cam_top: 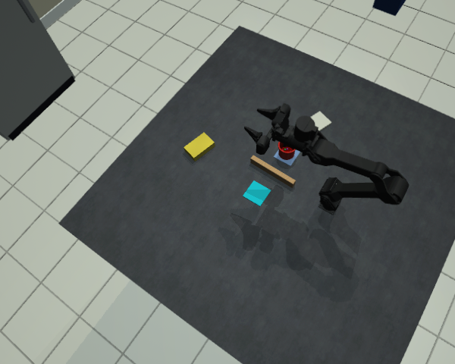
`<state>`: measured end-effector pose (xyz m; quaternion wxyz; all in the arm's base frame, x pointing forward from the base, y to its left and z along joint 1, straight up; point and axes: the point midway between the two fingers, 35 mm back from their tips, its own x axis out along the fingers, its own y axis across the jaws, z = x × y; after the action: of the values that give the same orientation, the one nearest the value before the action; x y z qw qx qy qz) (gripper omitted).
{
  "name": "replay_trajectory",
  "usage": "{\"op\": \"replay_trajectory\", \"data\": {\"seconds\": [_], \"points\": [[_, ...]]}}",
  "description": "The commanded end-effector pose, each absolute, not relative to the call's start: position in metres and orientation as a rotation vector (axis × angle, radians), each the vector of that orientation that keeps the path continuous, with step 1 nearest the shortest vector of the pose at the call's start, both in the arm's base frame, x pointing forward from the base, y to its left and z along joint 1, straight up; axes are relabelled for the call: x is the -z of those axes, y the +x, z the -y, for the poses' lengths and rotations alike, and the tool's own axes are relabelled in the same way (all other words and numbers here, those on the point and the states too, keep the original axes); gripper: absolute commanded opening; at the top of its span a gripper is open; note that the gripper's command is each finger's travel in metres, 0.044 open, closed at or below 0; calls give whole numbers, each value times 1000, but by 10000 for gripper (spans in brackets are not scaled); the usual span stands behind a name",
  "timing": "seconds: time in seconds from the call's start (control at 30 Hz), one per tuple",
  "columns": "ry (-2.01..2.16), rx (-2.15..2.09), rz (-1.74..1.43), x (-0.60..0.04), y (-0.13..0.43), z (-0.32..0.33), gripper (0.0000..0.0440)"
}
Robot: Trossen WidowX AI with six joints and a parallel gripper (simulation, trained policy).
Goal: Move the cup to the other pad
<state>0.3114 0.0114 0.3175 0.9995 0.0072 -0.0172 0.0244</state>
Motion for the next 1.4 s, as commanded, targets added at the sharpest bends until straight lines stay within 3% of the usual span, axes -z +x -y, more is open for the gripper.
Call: {"op": "replay_trajectory", "data": {"seconds": [0.0, 0.37, 0.8, 1.37], "points": [[16, -44, 28, -317, 311, -11, 374], [55, -17, -104, -300, 312, -12, 97], [122, -31, -306, -286, 314, -24, 75], [162, -16, -595, -265, 312, -34, 88]]}}
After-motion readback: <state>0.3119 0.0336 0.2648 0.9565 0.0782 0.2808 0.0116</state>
